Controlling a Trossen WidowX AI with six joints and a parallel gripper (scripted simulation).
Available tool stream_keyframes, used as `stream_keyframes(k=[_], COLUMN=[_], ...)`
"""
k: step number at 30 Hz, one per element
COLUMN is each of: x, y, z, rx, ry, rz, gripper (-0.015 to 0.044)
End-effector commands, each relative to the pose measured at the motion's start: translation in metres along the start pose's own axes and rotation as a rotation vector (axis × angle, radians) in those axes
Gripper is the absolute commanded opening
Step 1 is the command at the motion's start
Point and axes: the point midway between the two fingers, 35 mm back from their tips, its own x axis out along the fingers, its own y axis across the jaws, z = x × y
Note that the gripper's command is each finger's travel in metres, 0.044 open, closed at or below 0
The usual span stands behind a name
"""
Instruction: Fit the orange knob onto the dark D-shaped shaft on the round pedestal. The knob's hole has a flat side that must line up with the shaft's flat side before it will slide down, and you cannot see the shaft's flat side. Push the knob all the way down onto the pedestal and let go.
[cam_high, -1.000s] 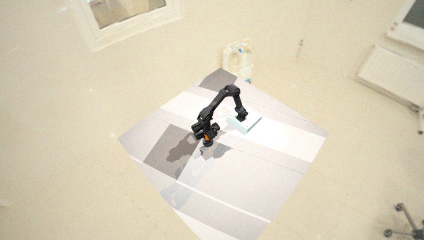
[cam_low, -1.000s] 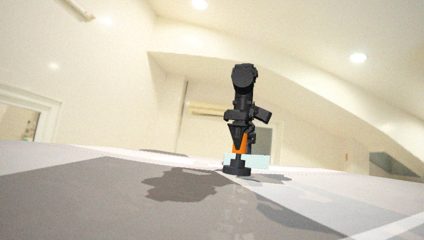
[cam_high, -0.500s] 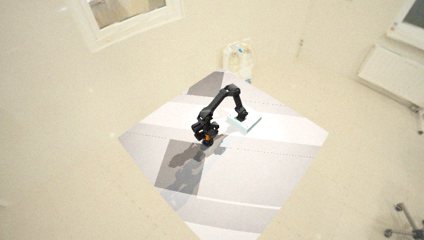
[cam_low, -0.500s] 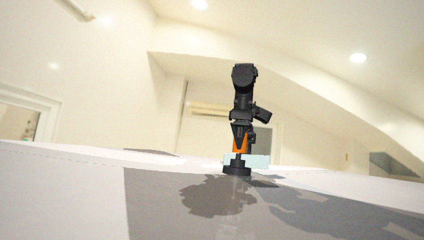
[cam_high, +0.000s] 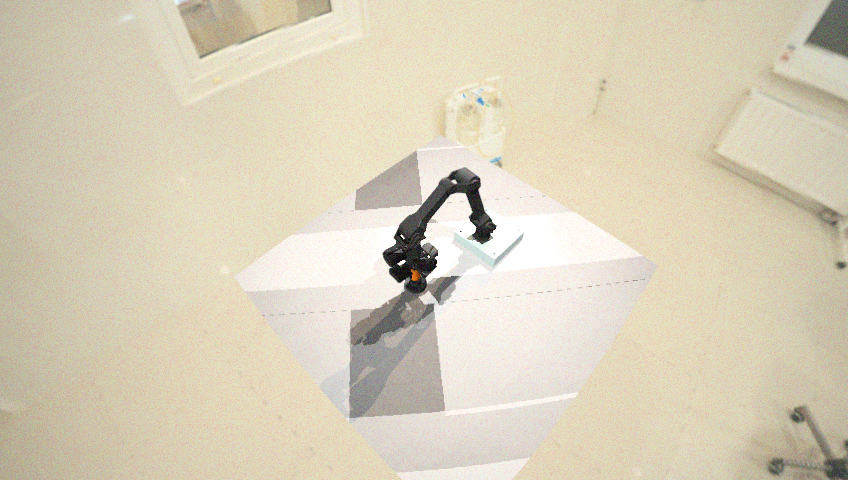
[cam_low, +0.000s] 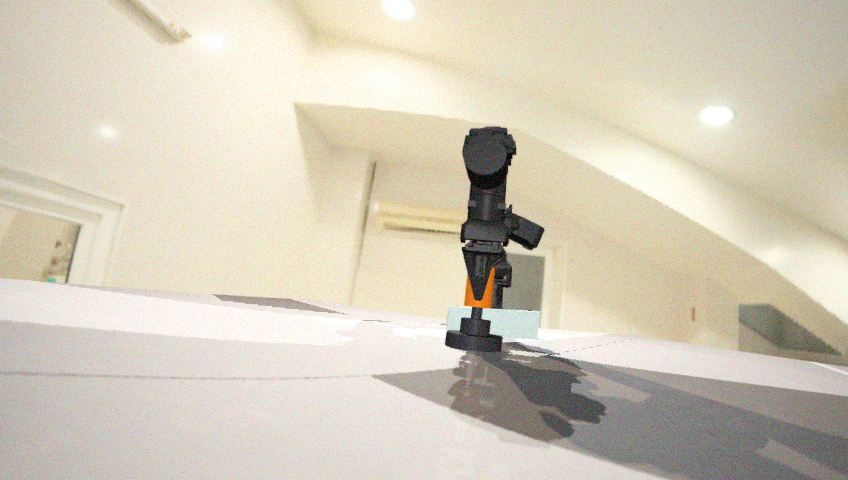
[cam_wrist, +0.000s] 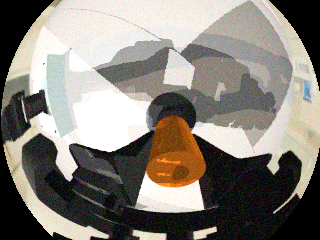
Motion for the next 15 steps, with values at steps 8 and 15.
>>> stream_keyframes(k=[8,15], x=[0.001,-0.0042], y=[0.0007,0.0001], z=[-0.0005,-0.0005], rx=[-0.005,-0.005], ry=[0.002,0.002], rz=[0.0,0.0], gripper=[0.0,0.0])
